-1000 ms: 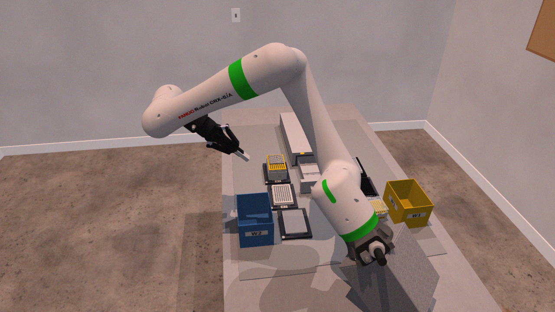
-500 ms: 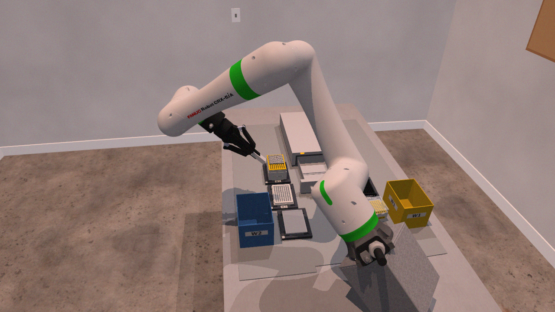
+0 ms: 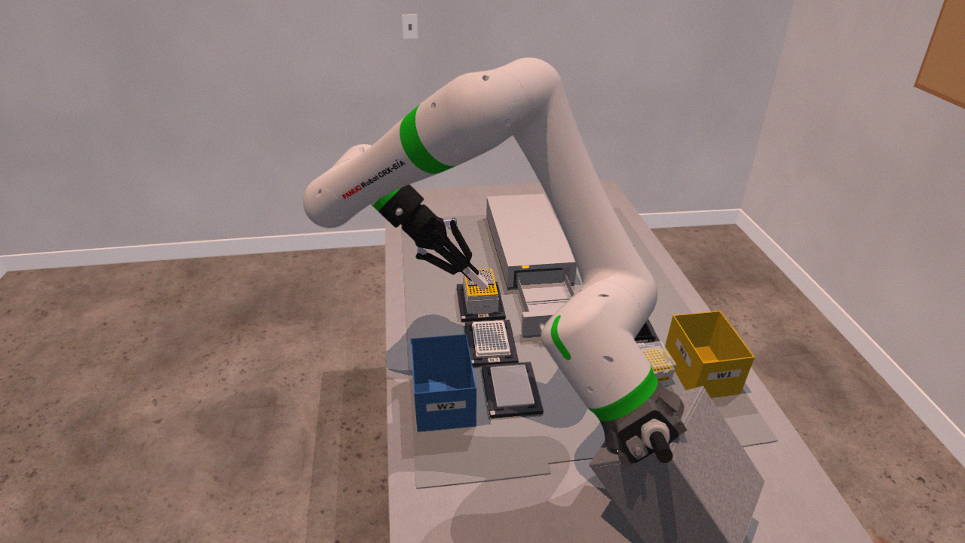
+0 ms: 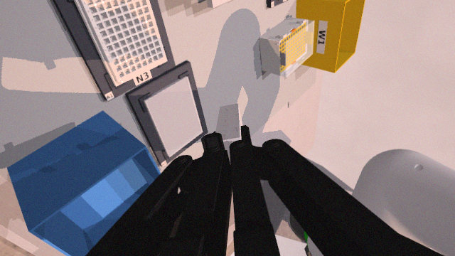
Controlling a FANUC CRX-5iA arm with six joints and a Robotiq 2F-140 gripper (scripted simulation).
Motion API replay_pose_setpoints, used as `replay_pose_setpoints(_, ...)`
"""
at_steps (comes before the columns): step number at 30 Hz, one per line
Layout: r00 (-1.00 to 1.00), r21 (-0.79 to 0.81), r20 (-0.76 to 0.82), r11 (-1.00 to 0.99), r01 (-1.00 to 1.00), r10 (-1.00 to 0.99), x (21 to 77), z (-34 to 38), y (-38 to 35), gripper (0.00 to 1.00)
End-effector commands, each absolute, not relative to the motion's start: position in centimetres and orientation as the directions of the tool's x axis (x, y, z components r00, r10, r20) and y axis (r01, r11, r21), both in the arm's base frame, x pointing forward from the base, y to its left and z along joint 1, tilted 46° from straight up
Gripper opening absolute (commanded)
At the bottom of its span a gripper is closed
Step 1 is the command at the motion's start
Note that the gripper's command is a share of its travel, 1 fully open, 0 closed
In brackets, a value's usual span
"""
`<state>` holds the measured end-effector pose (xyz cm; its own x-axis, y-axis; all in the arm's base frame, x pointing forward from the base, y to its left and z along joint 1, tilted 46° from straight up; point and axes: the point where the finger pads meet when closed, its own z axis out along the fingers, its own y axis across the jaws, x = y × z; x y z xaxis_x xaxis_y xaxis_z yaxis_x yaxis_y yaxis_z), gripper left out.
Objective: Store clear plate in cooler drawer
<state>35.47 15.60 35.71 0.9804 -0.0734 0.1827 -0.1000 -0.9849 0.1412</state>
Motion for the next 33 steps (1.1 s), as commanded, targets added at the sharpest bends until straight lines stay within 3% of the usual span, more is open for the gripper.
replay_pose_setpoints(1,0.987,0.131,0.146,-0.988,-0.081,-0.061,35.6,34.4,14.4,0.0)
replay_pose_setpoints(13,0.998,0.073,0.058,-0.997,-0.035,-0.03,35.5,31.3,11.3,0.0)
replay_pose_setpoints(33,0.998,-0.249,-0.018,-0.967,0.057,0.063,34.7,25.4,5.3,0.0)
